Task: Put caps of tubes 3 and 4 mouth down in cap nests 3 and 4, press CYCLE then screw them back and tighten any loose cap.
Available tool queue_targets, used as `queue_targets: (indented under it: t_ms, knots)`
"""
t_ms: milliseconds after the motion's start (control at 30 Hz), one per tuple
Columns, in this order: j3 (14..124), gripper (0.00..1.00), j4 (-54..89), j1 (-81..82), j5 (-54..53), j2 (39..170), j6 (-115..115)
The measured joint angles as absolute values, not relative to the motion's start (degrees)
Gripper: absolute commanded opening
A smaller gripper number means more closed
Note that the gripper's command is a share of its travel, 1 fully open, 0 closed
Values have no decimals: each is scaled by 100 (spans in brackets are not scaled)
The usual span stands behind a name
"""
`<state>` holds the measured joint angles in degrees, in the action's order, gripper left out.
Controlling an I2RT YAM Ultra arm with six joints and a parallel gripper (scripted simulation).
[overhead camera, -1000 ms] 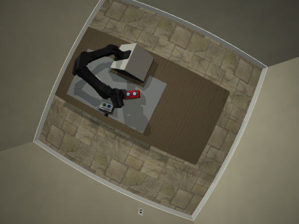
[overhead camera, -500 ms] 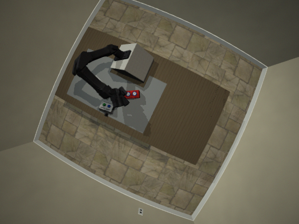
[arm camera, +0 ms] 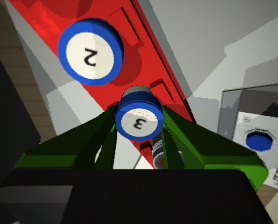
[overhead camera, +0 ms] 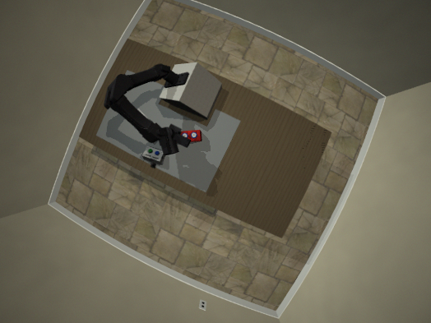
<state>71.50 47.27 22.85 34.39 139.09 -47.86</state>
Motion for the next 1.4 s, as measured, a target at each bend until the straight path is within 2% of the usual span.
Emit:
queue_targets:
  t_ms: [533, 1400]
  knots:
    - [7150, 0, 4727, 2290, 3437, 13906, -4665]
    - [7140, 0, 4707, 2283, 3437, 13906, 1275]
